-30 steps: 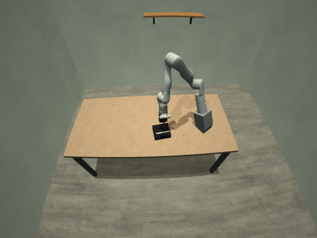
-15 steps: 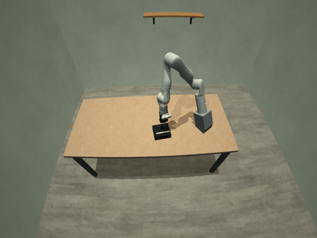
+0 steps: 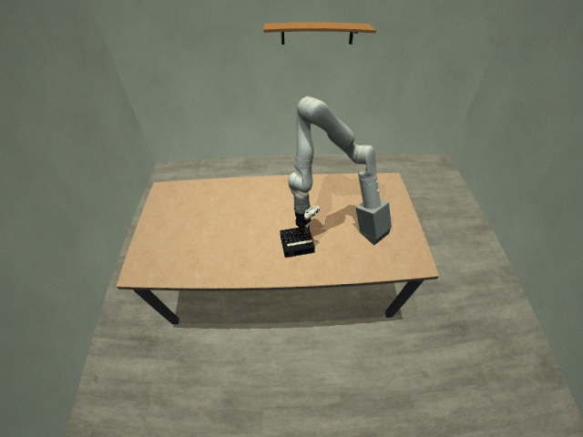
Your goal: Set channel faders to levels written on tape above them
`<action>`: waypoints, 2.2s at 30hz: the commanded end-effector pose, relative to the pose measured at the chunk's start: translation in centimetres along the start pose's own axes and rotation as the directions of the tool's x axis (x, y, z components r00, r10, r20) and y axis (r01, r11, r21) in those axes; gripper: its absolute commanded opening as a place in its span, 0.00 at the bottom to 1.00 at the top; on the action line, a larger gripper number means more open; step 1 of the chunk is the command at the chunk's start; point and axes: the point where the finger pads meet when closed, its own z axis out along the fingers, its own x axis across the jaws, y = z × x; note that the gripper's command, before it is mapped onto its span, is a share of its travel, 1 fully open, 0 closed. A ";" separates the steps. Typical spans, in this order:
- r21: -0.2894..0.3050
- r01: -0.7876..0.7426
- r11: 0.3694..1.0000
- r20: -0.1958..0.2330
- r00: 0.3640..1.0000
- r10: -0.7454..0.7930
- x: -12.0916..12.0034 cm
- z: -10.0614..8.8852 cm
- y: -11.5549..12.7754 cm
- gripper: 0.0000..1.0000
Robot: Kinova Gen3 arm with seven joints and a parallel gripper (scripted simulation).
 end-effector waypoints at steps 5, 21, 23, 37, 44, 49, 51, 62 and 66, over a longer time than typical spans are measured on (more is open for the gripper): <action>0.026 0.261 0.965 0.016 0.965 -0.261 -1.2 0.3 -0.1 0.00; 0.057 0.848 0.528 0.000 0.529 -0.849 -3.0 0.5 0.7 0.00; 0.056 0.901 0.431 -0.005 0.432 -0.902 -3.0 0.5 1.0 0.00; 0.026 0.985 -0.172 -0.014 -0.172 -0.985 -2.2 0.4 3.3 0.00; 0.008 0.892 -0.452 0.004 -0.452 -0.892 -1.0 0.2 4.7 0.00; 0.003 0.839 -0.544 0.014 -0.544 -0.839 -0.5 0.1 5.1 0.00; 0.000 0.803 -0.597 0.021 -0.596 -0.802 -0.1 0.0 5.4 0.00; -0.001 0.638 -0.770 0.054 -0.769 -0.637 1.4 -0.3 6.5 0.00; 0.000 0.619 -0.786 0.058 -0.784 -0.618 1.5 -0.4 6.7 0.00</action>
